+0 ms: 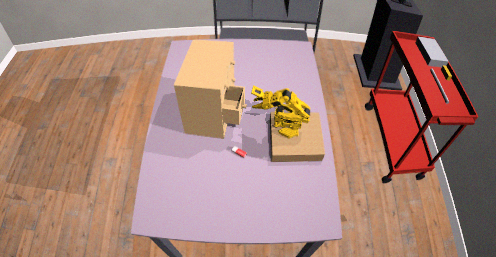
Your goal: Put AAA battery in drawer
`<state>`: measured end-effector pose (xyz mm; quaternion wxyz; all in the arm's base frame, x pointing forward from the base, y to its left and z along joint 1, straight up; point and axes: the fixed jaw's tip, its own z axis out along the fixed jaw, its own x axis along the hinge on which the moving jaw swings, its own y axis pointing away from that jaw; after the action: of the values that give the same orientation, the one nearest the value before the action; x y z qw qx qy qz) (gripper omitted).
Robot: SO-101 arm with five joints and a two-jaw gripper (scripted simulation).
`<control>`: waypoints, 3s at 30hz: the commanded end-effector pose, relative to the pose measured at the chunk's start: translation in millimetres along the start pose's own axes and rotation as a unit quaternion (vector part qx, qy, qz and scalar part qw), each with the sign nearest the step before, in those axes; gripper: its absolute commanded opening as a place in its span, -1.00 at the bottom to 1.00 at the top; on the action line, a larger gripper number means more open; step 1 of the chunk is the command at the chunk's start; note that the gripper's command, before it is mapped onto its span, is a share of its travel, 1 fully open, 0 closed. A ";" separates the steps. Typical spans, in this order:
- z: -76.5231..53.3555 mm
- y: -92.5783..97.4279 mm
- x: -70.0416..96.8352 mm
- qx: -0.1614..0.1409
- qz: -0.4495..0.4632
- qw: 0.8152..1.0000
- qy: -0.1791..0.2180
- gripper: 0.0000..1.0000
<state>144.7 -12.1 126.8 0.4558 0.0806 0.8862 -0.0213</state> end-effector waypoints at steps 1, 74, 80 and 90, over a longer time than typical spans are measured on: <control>2.7 1.7 1.8 -0.005 -0.006 1.000 0.004 -0.57; 36.6 3.7 -2.3 -0.008 -0.012 1.000 0.004 -0.57; 42.6 3.6 -2.1 -0.008 -0.012 1.000 0.004 -0.57; 42.6 3.6 -2.1 -0.008 -0.012 1.000 0.004 -0.57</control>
<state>180.3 -14.9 108.5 0.4596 0.0723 0.8849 -0.0203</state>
